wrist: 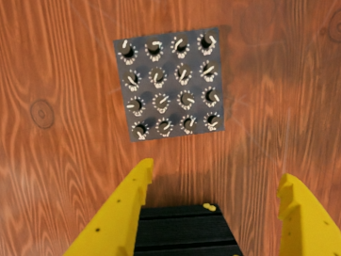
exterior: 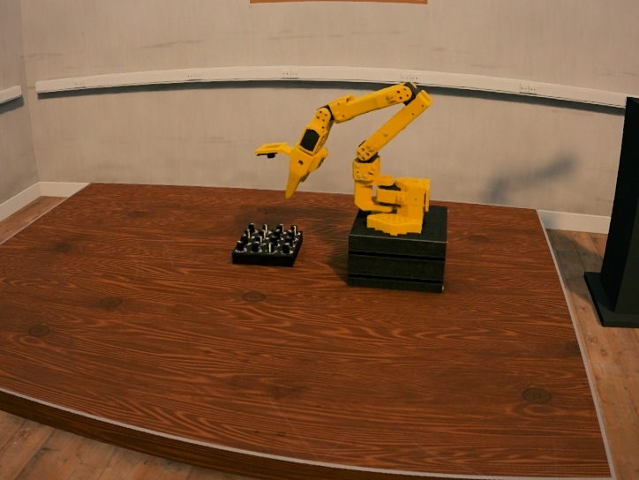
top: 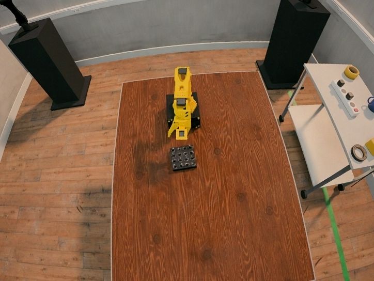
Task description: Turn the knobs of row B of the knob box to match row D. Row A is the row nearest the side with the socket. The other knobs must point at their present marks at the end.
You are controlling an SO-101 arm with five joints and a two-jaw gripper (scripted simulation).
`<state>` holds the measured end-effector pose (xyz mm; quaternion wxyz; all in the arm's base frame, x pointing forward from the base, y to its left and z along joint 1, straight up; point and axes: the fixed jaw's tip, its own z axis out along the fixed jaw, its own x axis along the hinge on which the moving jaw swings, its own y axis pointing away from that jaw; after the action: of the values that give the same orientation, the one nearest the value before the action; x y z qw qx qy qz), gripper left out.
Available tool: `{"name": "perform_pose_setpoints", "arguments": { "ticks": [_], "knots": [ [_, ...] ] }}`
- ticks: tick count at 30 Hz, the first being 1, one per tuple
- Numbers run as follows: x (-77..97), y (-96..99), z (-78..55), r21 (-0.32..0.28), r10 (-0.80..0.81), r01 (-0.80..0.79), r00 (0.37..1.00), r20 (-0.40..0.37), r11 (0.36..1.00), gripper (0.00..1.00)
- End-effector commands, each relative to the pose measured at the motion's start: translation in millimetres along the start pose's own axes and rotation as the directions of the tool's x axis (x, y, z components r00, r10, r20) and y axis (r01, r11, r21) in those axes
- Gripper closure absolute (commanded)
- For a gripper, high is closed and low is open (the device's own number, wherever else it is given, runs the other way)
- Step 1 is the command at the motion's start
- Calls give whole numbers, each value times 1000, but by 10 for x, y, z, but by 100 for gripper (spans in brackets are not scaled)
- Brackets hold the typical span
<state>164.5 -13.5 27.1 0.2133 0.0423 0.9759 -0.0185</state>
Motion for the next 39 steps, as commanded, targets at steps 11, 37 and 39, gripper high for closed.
{"name": "perform_pose_setpoints", "arguments": {
  "ticks": [11, 37, 39],
  "knots": [
    [58, -13, 9, 3, 19, -19, 1000, -20, 1000, 60],
    [9, -15, 15, 3, 19, -19, 1000, -20, 1000, 60],
    [-35, -17, 22, 3, 19, -19, 1000, -20, 1000, 60]
  ]
}}
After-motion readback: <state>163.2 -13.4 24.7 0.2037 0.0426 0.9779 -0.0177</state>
